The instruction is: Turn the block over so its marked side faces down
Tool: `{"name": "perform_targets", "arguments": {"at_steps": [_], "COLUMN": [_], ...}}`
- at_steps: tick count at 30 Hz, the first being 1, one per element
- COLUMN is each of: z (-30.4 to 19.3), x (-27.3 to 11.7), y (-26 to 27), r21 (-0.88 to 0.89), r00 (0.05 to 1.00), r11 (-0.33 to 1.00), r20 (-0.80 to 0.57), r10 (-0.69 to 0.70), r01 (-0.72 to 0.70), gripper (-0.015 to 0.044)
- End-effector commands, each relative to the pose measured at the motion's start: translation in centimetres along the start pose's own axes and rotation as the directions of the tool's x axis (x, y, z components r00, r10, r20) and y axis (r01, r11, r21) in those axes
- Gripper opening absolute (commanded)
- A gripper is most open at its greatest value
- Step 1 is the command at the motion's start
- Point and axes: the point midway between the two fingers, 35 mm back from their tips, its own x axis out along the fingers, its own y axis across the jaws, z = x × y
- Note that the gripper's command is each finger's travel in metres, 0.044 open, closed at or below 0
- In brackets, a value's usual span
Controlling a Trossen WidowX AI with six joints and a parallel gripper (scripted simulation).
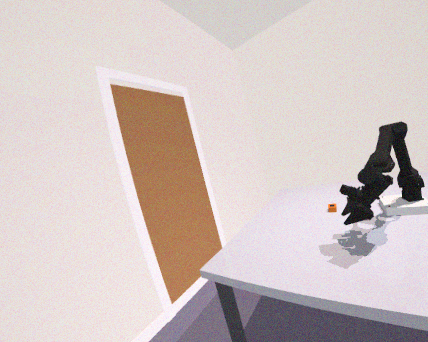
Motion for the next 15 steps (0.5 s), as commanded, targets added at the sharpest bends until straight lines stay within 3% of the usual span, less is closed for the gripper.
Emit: {"name": "perform_targets", "arguments": {"at_steps": [1, 8, 15], "z": [2.8, 5.4, 6.3], "x": [3.1, 5.7, 5.4], "y": [-5.7, -15.7, -25.9], "r21": [-0.064, -0.130, -0.121], "r00": [0.987, 0.921, 0.810], "r11": [0.993, 0.974, 0.979], "r20": [-0.119, -0.322, -0.550], "r10": [-0.105, -0.219, -0.204], "r01": [0.098, 0.186, 0.164], "gripper": [0.0440, 0.0440, 0.0440]}}
